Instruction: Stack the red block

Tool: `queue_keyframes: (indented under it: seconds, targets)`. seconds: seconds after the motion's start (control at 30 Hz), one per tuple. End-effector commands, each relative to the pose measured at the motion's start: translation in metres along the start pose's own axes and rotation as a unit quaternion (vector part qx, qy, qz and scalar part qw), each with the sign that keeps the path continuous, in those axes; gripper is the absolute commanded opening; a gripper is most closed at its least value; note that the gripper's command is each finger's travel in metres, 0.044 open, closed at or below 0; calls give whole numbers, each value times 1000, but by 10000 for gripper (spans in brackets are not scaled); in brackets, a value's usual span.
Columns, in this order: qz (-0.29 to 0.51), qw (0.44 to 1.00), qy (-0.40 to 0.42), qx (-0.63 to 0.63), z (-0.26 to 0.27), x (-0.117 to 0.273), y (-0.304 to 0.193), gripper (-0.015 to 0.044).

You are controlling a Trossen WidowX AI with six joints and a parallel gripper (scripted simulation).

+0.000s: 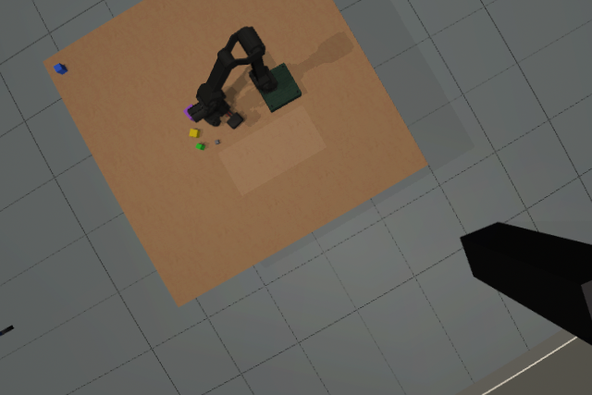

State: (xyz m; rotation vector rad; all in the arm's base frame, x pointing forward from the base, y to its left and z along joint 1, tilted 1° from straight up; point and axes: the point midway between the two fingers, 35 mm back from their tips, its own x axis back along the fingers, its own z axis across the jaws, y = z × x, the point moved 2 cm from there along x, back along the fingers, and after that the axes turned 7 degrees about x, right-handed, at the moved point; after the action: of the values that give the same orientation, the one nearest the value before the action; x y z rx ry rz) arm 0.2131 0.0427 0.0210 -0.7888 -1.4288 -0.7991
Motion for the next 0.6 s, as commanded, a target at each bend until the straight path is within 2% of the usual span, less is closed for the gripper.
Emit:
queue_keyframes:
  seconds: [0.0, 0.27, 0.57]
  targets:
    - [2, 1000, -2, -2, 0, -1, -1, 440]
    - [2, 1000, -2, -2, 0, -1, -1, 440]
    - [2, 1000, -2, -2, 0, -1, -1, 204]
